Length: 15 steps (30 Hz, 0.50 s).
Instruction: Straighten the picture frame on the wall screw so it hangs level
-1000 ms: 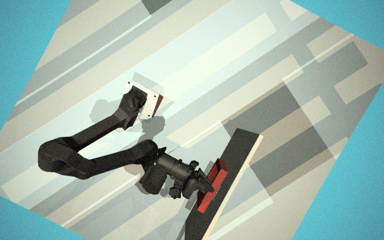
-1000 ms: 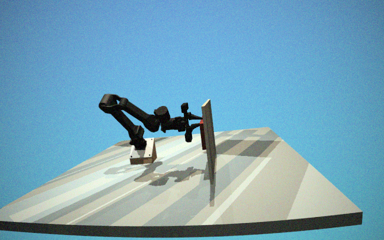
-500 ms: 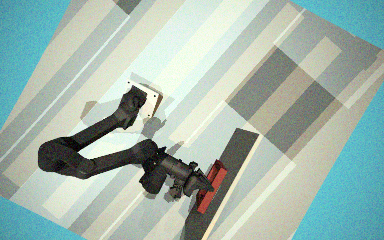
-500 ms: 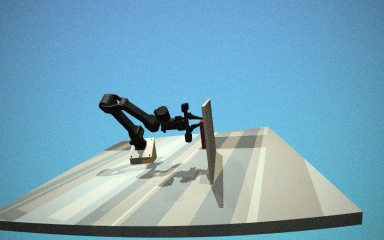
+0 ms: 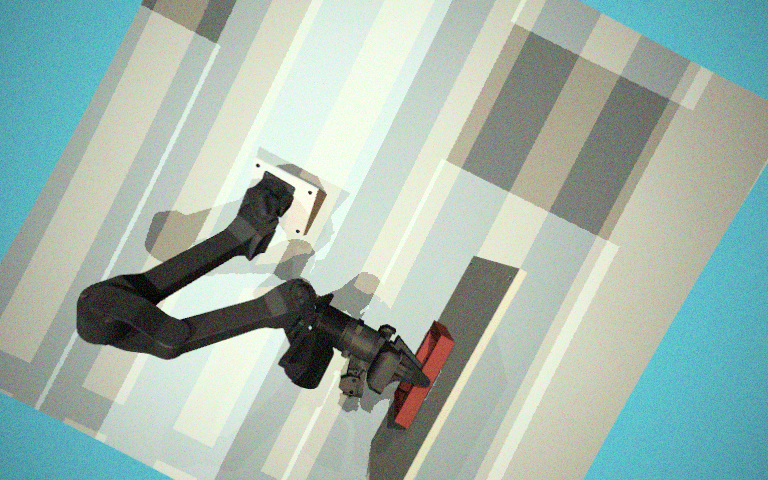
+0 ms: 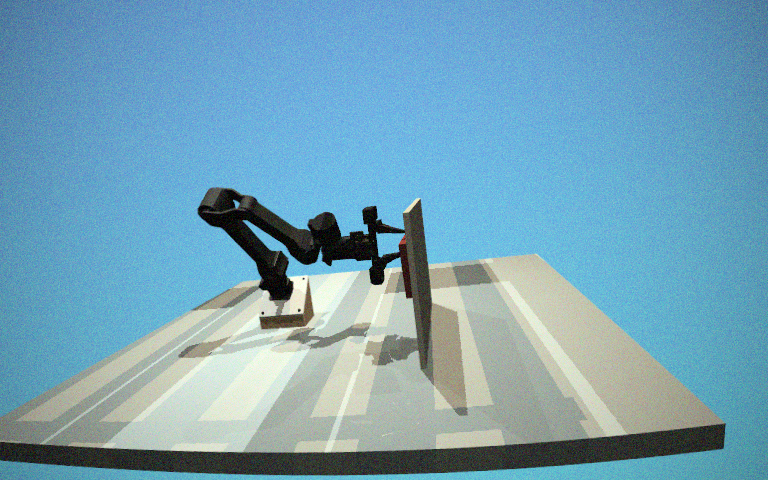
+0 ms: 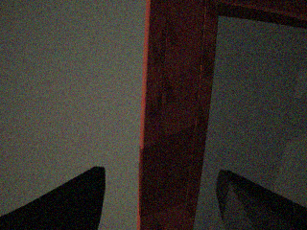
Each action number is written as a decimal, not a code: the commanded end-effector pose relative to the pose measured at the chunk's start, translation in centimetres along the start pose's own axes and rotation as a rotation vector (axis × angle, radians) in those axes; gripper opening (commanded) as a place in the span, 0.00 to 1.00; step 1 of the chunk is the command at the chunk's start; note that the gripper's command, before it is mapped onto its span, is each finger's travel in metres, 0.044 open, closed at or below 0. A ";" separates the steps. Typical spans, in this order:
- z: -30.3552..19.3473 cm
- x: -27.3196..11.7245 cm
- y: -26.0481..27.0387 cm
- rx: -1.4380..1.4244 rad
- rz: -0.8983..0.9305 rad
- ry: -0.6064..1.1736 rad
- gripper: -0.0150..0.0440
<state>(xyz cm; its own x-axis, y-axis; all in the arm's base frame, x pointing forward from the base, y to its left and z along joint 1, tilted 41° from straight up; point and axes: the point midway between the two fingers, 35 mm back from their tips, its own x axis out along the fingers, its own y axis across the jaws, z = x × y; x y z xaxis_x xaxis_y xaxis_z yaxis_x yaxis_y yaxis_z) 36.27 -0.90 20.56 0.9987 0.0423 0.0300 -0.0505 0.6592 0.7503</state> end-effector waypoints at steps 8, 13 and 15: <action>0.9 -4.0 0.4 0.058 0.002 0.002 0.69; 0.7 -7.4 0.2 0.109 0.004 0.004 0.69; 0.5 -8.7 0.0 0.129 0.004 0.005 0.69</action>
<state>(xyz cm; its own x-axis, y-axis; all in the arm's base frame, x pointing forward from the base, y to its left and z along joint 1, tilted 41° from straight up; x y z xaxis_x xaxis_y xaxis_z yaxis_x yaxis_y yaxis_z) 29.35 -1.69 21.64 0.9981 0.0435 0.0442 -0.0613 0.5855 0.8084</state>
